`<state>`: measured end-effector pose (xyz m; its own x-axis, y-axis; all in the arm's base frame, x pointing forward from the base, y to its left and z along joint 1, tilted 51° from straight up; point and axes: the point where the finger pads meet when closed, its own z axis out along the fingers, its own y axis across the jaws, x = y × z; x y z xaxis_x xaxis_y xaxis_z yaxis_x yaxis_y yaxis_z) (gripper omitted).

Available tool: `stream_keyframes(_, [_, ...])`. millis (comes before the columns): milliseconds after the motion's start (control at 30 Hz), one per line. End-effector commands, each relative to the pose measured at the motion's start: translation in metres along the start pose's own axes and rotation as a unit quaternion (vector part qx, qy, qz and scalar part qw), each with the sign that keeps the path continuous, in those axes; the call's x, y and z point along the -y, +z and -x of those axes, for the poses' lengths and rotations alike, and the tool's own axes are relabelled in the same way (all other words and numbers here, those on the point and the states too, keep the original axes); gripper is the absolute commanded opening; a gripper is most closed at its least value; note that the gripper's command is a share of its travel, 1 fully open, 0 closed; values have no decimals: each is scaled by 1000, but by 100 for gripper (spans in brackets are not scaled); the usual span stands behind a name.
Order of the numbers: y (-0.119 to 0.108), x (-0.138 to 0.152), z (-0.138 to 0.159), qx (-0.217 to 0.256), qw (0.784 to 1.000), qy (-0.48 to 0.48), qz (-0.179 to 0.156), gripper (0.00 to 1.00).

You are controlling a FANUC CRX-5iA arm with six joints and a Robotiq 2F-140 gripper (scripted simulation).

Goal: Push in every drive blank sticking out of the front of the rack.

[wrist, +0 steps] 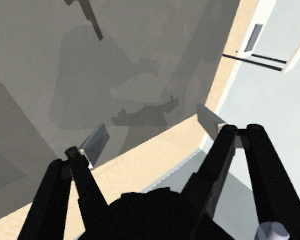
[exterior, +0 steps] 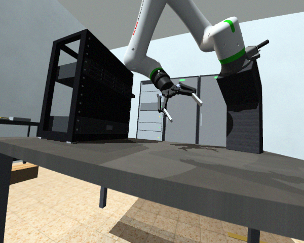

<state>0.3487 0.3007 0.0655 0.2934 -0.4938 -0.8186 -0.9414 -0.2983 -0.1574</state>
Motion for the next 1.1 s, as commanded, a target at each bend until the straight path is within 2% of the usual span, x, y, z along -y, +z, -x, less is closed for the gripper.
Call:
stream_keyframes(0, [9, -11, 9, 43, 997, 71, -5, 100])
stream_keyframes(233, [14, -17, 22, 89, 985, 145, -10, 100])
stream_keyframes(467, [17, -17, 43, 158, 956, 246, -19, 100])
stream_keyframes(700, [12, -8, 60, 224, 915, 333, -28, 100])
stream_keyframes(767, [12, -8, 60, 224, 915, 333, -28, 100])
stream_keyframes(1067, [-6, 15, 80, 319, 839, 439, -42, 100])
